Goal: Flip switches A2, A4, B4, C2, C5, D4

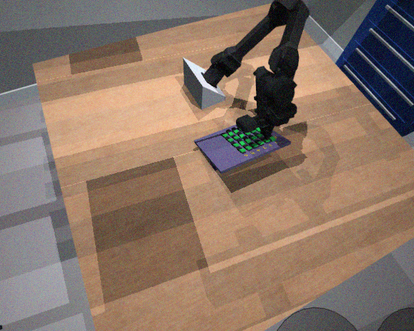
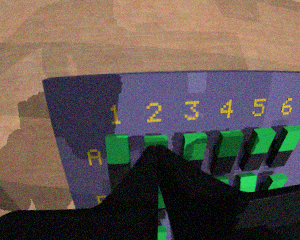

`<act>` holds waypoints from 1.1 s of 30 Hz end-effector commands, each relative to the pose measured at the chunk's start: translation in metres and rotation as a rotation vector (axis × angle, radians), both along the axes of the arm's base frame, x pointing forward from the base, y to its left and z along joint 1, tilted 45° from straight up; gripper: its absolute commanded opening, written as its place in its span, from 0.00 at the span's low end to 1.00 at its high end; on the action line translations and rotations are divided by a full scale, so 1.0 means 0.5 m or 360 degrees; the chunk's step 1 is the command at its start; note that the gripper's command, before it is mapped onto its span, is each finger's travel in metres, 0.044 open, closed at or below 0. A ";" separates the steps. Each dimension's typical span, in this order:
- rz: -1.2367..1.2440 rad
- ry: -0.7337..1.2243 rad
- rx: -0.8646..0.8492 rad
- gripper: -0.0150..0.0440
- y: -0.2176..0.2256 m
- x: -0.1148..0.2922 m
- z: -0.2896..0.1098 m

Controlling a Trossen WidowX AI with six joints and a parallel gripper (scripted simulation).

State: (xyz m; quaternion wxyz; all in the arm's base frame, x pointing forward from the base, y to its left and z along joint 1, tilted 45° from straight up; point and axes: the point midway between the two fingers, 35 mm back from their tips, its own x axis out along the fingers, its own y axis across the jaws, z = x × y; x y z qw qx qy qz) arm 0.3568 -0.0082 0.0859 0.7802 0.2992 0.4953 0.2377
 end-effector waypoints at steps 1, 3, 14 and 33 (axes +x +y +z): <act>-0.0004 0.0005 -0.0005 0.25 0.000 0.000 -0.002; -0.0004 0.0005 -0.0005 0.25 0.000 0.001 -0.003; -0.0004 0.0005 -0.0005 0.25 0.002 0.002 -0.004; -0.0004 0.0005 -0.0005 0.25 0.006 0.004 -0.008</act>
